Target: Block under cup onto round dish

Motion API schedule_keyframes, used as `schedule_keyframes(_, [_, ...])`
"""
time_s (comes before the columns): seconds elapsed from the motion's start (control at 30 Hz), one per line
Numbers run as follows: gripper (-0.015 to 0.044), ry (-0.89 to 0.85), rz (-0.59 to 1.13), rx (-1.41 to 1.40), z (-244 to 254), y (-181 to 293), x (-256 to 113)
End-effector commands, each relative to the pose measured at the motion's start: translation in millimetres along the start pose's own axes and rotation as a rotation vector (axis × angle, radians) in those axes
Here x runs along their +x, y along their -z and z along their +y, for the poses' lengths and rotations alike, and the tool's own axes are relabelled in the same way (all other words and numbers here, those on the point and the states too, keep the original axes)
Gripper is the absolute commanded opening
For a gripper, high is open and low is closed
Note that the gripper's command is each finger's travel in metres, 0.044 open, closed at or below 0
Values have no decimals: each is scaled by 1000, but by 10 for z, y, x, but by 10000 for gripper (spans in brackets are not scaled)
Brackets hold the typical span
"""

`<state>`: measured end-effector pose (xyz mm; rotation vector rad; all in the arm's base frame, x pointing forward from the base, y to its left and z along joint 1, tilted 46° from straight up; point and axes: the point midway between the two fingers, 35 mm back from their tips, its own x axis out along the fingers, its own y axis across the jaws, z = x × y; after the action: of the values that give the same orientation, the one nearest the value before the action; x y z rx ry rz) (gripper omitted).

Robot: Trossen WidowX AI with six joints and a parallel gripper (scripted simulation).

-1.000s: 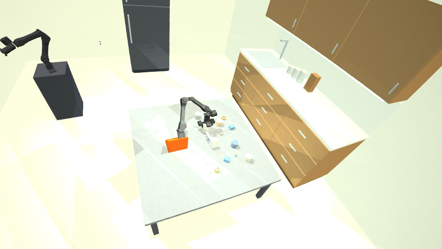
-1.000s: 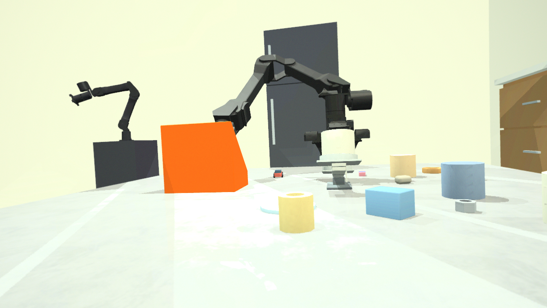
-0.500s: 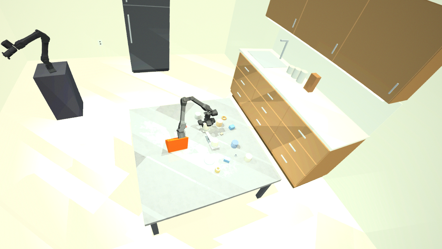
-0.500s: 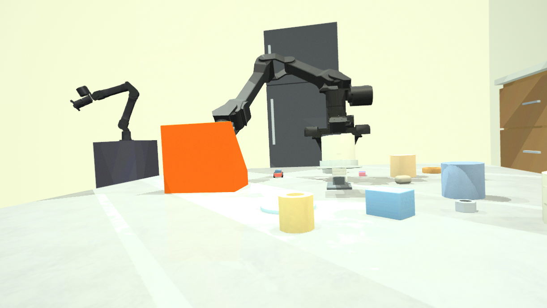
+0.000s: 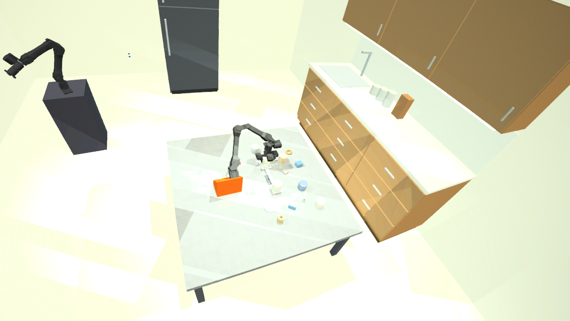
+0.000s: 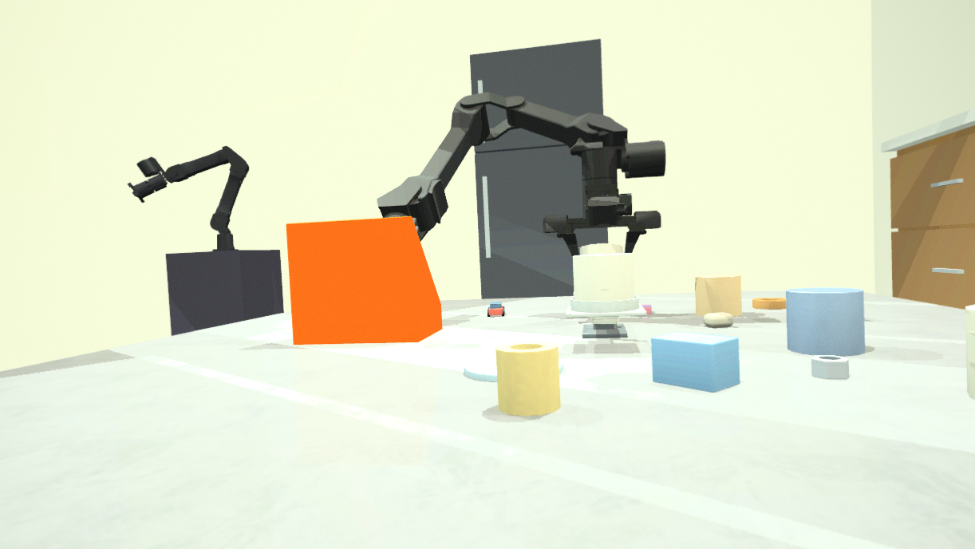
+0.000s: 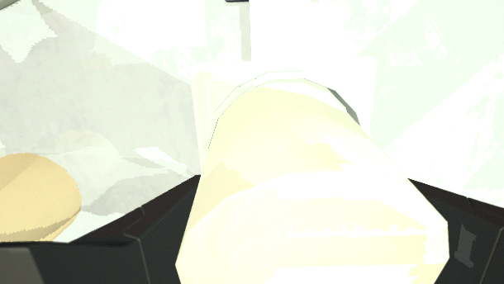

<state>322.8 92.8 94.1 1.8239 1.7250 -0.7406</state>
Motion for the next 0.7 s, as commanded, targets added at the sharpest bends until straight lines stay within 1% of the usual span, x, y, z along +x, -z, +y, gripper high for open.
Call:
schedule_keyframes(0.0, [0, -15, -8, -5, 42, -14, -82])
schedule_keyframes(0.67, [0, -14, -11, -4, 50, -23, -334])
